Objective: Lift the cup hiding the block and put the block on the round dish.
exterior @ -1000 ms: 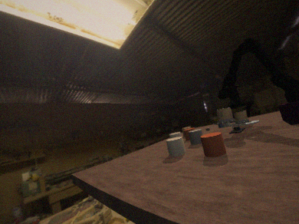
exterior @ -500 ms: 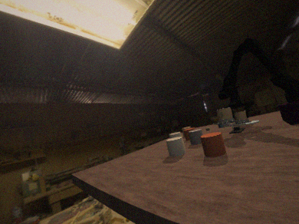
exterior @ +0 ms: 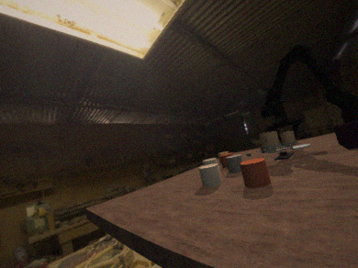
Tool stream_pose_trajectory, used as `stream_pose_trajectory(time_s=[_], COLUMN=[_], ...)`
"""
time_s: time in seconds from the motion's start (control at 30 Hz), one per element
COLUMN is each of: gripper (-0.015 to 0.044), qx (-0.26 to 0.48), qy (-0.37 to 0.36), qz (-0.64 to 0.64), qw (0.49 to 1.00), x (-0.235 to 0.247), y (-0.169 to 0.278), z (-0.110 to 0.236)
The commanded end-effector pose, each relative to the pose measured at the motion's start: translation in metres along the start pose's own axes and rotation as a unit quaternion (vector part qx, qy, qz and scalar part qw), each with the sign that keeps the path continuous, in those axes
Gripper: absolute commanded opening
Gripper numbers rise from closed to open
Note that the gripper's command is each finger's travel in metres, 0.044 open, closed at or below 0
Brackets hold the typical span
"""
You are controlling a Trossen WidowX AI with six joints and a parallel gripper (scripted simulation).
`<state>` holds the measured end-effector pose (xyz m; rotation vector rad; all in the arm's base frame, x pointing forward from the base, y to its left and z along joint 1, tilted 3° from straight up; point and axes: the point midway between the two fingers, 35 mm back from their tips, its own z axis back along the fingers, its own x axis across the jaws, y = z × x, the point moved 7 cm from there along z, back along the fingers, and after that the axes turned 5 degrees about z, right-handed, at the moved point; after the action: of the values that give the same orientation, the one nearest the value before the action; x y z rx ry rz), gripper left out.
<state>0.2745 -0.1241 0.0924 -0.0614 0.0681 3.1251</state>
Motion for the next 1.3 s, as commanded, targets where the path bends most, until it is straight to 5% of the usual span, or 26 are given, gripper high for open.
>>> stream_pose_trajectory(time_s=[0.0, 1.27], gripper=[0.0, 0.0], qx=[0.001, 0.001], qy=[0.008, 0.008], qz=[0.001, 0.001], qw=[1.0, 1.0], x=[-0.004, -0.007], y=[0.001, 0.003], z=[0.009, 0.056])
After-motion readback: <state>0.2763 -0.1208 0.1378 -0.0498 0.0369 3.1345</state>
